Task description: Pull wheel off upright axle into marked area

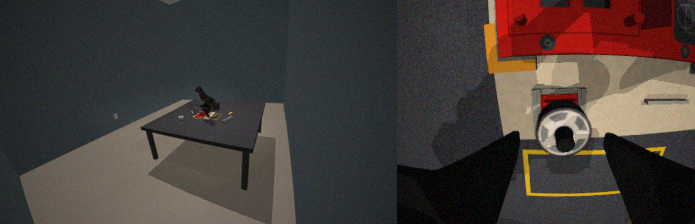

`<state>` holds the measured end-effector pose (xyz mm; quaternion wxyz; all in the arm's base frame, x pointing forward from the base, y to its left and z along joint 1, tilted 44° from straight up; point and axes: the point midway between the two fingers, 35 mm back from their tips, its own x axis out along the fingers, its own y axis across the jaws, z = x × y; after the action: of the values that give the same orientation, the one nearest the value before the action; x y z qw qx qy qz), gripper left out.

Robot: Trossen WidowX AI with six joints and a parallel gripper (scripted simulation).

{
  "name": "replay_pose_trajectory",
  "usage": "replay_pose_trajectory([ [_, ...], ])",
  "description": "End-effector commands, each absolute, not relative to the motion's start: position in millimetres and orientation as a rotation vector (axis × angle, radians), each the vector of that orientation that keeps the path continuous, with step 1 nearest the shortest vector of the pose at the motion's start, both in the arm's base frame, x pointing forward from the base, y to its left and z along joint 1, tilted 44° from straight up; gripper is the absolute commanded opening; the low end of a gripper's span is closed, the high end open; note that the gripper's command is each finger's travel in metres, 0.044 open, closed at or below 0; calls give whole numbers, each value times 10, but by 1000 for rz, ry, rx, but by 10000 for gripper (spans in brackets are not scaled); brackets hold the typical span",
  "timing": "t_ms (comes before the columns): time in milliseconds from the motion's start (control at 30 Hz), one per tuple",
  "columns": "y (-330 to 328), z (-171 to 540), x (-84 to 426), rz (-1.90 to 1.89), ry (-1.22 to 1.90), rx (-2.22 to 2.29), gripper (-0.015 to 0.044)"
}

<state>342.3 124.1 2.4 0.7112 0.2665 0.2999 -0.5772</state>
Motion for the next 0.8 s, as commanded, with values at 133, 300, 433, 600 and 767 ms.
replay_pose_trajectory([
  [133,1156,-38,3431,-1286,664,589,274],
  [300,1156,-38,3431,-1286,664,589,182],
  [433,1156,-38,3431,-1286,664,589,155],
  [600,1158,-36,3431,-1286,664,589,63],
  [767,1169,-26,3429,-1286,664,588,0],
])
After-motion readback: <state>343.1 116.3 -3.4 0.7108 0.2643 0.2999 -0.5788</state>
